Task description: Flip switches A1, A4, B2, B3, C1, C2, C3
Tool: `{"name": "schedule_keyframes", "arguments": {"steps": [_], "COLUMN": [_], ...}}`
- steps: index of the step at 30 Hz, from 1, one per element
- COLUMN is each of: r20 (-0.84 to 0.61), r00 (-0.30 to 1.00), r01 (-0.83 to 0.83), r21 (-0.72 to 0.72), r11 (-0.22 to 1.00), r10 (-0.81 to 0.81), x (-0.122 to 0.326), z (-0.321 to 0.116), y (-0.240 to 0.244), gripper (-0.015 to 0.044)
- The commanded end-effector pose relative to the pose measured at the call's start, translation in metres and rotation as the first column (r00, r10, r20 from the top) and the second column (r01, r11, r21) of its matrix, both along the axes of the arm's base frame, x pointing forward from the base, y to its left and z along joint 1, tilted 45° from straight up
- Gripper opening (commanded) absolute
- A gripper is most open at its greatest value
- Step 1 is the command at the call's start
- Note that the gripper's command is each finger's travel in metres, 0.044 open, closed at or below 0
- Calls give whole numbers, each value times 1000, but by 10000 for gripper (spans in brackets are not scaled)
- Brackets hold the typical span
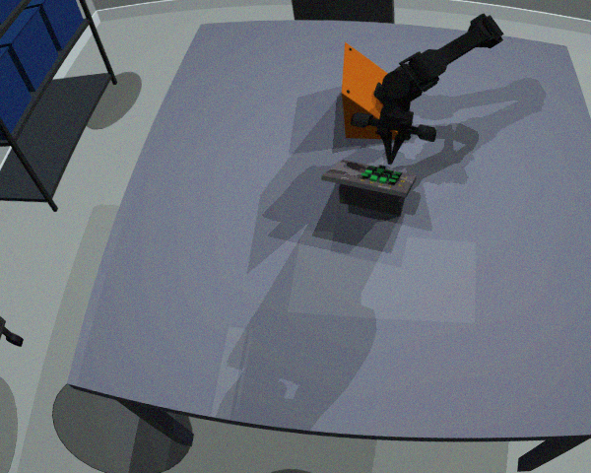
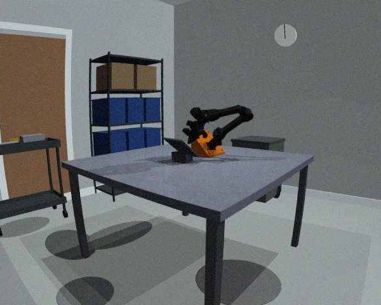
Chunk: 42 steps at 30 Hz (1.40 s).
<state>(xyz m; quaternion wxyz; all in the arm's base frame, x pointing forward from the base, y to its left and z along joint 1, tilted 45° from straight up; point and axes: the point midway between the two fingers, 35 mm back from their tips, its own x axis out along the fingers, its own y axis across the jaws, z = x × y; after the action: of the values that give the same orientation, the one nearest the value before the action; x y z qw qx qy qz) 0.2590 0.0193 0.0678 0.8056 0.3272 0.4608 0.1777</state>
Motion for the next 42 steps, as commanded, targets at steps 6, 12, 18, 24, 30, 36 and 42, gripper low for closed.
{"name": "schedule_keyframes", "arguments": {"steps": [6,12,18,24,30,36,42], "r20": [-13,-13,-13,-13,-13,-13,-13], "r00": [1000,1000,1000,1000,1000,1000,1000], "r01": [6,6,6,6,6,6,6], "r21": [4,4,4,4,4,4,4], "r11": [1000,1000,1000,1000,1000,1000,1000], "r10": [-5,-6,-6,-6,-6,-6,-6], "x": [5,6,6,6,6,7,7], "z": [-11,-12,-12,-12,-12,-13,-13], "y": [8,9,9,9,9,10,10], "gripper": [0,0,0,0,0,0,0]}}
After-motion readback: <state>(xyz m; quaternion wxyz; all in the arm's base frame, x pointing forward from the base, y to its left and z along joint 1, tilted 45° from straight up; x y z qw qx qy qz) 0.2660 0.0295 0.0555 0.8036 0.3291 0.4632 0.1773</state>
